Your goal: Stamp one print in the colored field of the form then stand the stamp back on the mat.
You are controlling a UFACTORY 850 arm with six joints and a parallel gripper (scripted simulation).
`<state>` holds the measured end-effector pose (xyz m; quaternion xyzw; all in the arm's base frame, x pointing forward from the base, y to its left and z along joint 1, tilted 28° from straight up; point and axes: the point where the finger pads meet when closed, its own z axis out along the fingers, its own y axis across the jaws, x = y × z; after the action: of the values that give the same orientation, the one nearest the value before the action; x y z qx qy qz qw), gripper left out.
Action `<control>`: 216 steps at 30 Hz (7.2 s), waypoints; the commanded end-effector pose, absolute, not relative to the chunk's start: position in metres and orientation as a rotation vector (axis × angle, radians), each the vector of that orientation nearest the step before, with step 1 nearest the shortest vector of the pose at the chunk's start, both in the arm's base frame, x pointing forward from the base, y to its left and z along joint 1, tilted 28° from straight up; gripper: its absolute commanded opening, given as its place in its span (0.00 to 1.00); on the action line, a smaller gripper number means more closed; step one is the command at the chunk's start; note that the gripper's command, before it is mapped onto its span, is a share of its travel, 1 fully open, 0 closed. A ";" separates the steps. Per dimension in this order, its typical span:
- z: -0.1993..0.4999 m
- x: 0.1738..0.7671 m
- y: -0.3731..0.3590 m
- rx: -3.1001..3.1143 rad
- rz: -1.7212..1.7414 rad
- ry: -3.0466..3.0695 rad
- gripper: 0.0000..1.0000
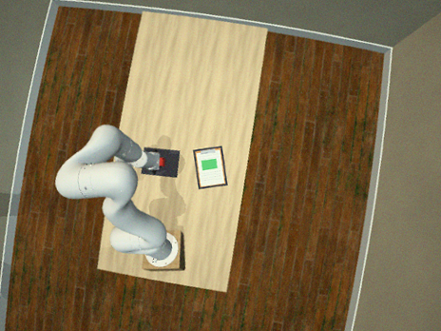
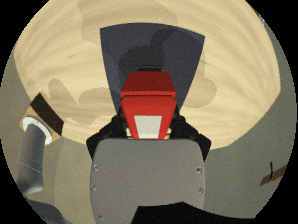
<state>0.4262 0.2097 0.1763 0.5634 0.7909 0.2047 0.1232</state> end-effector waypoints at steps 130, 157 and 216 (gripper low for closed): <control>0.173 0.525 -0.085 1.420 0.559 2.418 0.34; 0.157 0.533 -0.081 1.420 0.559 2.418 0.34; 0.197 0.513 -0.091 1.420 0.559 2.418 0.34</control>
<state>0.5227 -0.0854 0.1753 0.4918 0.8370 0.1938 0.1416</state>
